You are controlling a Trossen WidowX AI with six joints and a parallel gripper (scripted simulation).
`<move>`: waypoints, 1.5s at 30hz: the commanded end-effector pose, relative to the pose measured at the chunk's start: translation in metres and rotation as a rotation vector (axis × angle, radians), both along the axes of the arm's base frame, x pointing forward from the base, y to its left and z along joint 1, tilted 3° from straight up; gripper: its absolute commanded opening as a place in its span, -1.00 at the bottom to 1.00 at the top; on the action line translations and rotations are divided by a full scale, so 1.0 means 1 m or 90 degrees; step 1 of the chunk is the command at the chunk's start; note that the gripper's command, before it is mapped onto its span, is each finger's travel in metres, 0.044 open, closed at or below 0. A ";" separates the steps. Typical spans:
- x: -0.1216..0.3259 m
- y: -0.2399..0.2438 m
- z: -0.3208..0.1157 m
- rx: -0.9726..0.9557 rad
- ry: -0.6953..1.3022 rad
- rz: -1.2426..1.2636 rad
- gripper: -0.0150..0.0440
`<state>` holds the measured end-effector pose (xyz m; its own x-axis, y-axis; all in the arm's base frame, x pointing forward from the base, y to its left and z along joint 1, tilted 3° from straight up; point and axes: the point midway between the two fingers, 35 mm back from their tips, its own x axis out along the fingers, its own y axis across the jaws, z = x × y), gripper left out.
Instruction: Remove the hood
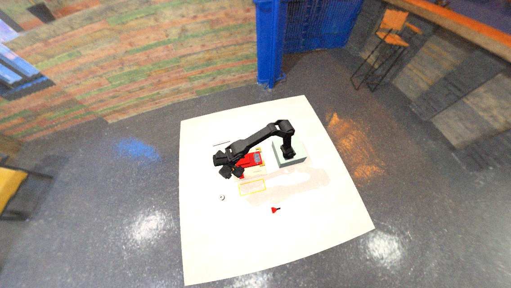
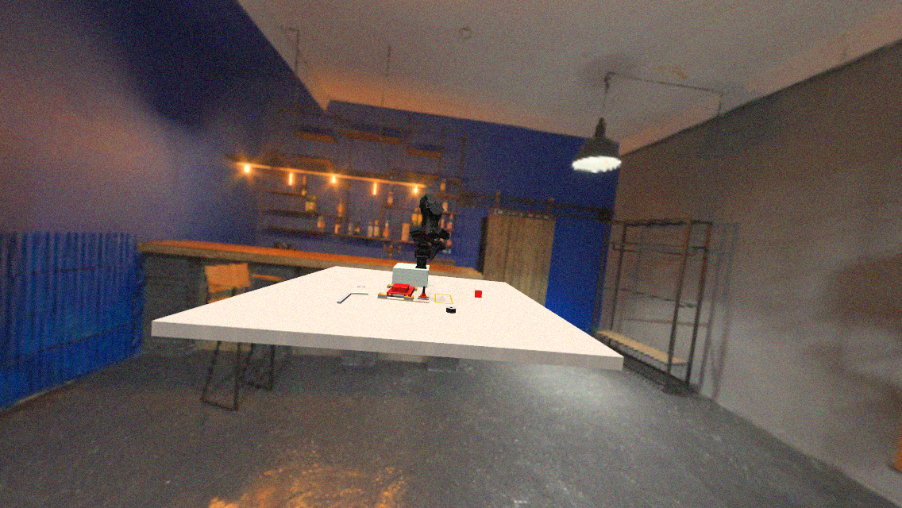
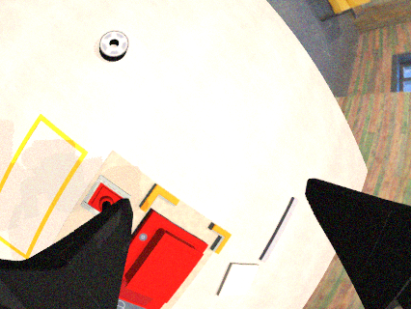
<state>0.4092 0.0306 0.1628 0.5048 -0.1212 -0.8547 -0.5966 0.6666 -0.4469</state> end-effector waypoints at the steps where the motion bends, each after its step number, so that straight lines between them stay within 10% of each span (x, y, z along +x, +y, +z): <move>1: -0.028 -0.050 -0.047 0.085 0.098 -0.184 1.00; 9: -0.088 -0.108 -0.104 0.216 0.234 -0.504 1.00; 45: -0.085 -0.108 -0.125 0.218 0.236 -0.509 1.00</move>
<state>0.3258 -0.0786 0.0434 0.0750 -0.0320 -0.9967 0.0264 0.9992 -0.0301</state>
